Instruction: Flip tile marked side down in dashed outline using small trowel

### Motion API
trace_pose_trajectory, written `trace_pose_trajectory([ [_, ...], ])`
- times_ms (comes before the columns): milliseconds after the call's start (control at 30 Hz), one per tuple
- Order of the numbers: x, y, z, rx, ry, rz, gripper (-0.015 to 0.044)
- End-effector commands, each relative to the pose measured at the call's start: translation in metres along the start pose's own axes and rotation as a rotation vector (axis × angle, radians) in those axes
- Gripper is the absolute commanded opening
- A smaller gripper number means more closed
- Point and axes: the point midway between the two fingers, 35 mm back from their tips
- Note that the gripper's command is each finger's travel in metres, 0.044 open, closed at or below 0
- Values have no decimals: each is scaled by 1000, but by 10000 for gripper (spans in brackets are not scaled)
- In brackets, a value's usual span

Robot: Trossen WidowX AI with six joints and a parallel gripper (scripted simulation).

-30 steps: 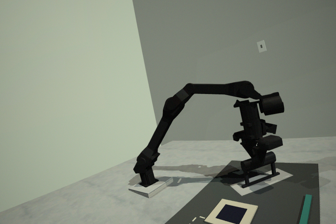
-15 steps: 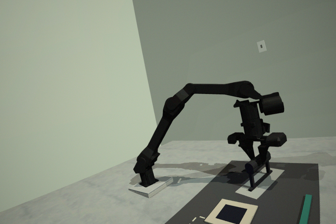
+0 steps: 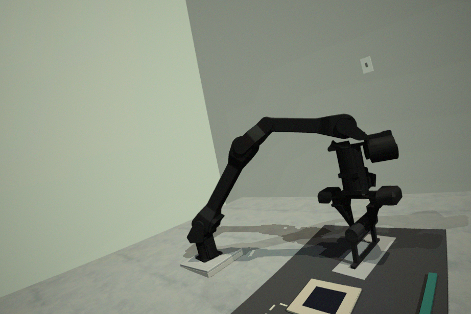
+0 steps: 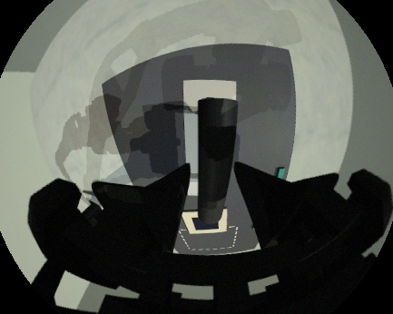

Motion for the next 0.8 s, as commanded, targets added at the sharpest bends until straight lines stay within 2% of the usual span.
trace_pose_trajectory([
  [0,1,-1,0,0,7,5,270],
  [567,1,1,0,0,8,5,270],
  [767,1,43,0,0,28,5,270],
])
Point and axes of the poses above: the point midway between the two fingers, 35 mm back from their tips, its own y axis back along the fingers, its own z axis across the jaws, x = y × z, and after that the axes turned 11 degrees about -y, right-handed
